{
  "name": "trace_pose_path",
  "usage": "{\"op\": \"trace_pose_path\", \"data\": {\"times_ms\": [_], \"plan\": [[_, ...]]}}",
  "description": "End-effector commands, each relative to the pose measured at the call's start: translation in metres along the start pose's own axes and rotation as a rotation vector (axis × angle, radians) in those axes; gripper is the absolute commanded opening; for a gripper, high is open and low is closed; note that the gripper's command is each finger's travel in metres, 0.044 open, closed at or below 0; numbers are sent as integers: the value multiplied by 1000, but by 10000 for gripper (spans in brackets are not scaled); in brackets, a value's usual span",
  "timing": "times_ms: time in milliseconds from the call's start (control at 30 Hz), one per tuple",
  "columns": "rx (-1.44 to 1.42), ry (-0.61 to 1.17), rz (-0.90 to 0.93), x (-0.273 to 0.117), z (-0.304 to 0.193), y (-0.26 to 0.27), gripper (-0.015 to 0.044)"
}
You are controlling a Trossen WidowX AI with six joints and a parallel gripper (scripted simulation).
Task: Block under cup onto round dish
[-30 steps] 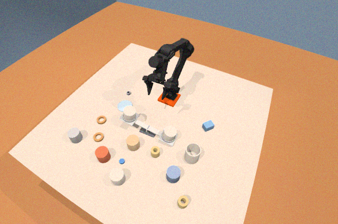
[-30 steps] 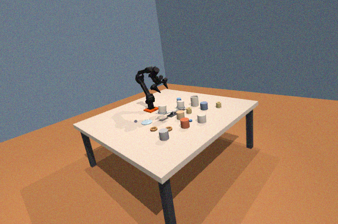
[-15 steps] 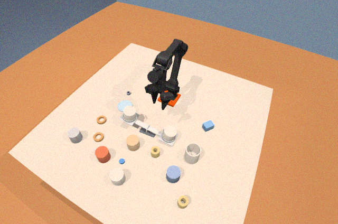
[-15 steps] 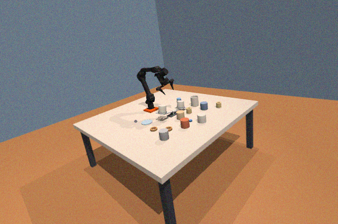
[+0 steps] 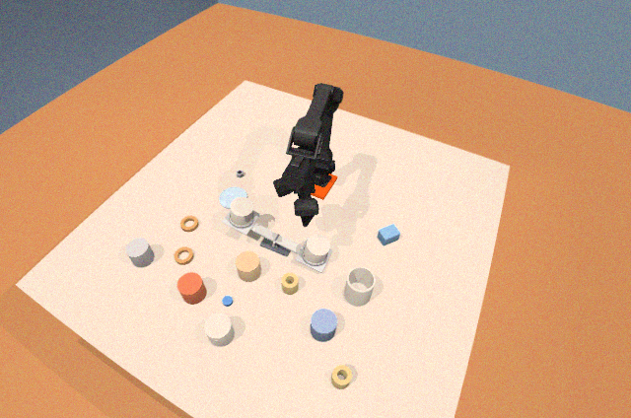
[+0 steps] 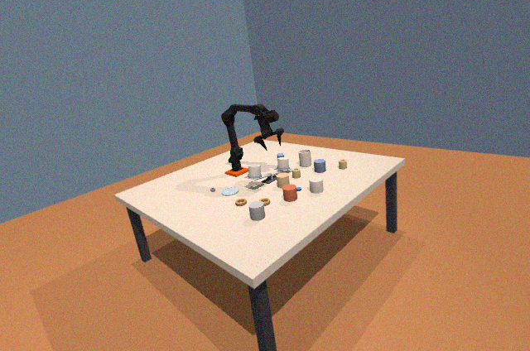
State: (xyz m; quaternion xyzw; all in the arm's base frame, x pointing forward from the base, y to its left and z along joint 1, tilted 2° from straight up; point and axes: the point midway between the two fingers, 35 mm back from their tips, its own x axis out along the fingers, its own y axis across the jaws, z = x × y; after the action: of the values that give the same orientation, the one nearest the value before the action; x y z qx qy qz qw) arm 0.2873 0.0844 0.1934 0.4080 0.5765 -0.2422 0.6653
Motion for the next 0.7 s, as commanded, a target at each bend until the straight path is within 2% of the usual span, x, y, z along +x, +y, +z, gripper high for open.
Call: {"op": "trace_pose_path", "data": {"times_ms": [0,433,667], "plan": [[126,9,-65,14,-7,10,440],[506,-27,-245,57,-35,35,440],[525,-32,-253,60,-36,36,440]]}}
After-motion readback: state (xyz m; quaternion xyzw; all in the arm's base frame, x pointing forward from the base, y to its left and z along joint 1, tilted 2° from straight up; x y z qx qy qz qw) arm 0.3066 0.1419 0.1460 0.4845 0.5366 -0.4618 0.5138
